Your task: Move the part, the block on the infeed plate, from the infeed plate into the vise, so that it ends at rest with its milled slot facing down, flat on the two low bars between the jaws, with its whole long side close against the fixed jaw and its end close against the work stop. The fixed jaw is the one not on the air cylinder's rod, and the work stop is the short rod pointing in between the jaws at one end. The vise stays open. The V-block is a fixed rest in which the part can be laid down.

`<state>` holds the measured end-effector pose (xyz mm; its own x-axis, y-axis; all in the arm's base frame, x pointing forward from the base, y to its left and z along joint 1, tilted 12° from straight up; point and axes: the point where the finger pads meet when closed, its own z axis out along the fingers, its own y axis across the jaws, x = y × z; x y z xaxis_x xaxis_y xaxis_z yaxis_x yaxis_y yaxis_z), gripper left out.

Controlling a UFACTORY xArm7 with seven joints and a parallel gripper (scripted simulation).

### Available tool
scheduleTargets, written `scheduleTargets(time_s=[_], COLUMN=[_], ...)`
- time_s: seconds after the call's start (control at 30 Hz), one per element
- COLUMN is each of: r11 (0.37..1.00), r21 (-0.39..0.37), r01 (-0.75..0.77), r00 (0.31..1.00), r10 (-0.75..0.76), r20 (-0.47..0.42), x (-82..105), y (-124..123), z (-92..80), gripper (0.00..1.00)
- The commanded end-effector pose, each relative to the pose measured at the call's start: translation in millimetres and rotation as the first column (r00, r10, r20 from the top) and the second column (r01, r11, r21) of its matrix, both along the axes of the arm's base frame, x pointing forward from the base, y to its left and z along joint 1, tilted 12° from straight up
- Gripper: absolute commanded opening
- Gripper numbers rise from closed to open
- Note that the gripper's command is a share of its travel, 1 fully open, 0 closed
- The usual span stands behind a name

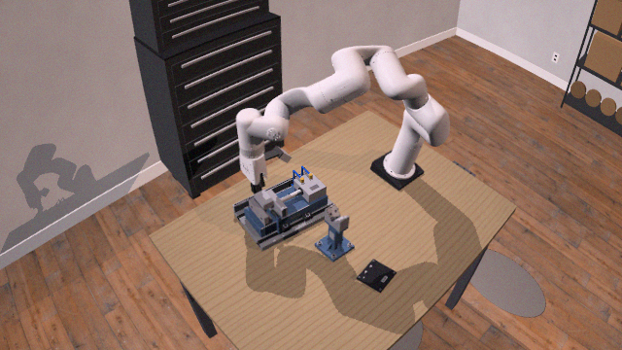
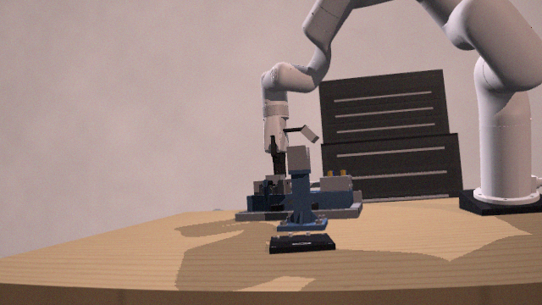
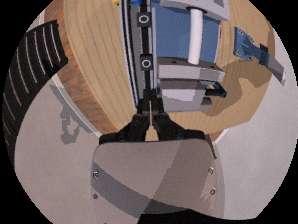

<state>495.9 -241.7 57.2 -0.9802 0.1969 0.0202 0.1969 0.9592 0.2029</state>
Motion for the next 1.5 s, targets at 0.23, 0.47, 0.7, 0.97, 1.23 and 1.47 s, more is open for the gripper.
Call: scheduleTargets(time_s=[0.23, 0.47, 0.7, 0.97, 1.23, 1.47], r11=[1.000, 1.000, 1.000, 1.000, 1.000, 1.000], r21=[-0.003, -0.003, -0.003, -0.003, -0.003, -0.003], r01=[0.001, 0.001, 0.001, 0.001, 0.001, 0.001], r00=[1.000, 1.000, 1.000, 1.000, 1.000, 1.000], r10=[-0.001, -0.001, -0.001, -0.001, -0.001, -0.001], r20=[0.004, 0.004, 0.004, 0.004, 0.004, 0.004], x=[1.5, 1.8, 2.1, 2.5, 2.9, 3.3], y=[0.5, 2.1, 3.4, 5.6, 7.4, 9.4], z=[2.5, 2.9, 3.1, 3.6, 4.0, 4.4], gripper=[0.00, 0.00, 0.00, 0.00, 0.00, 0.00])
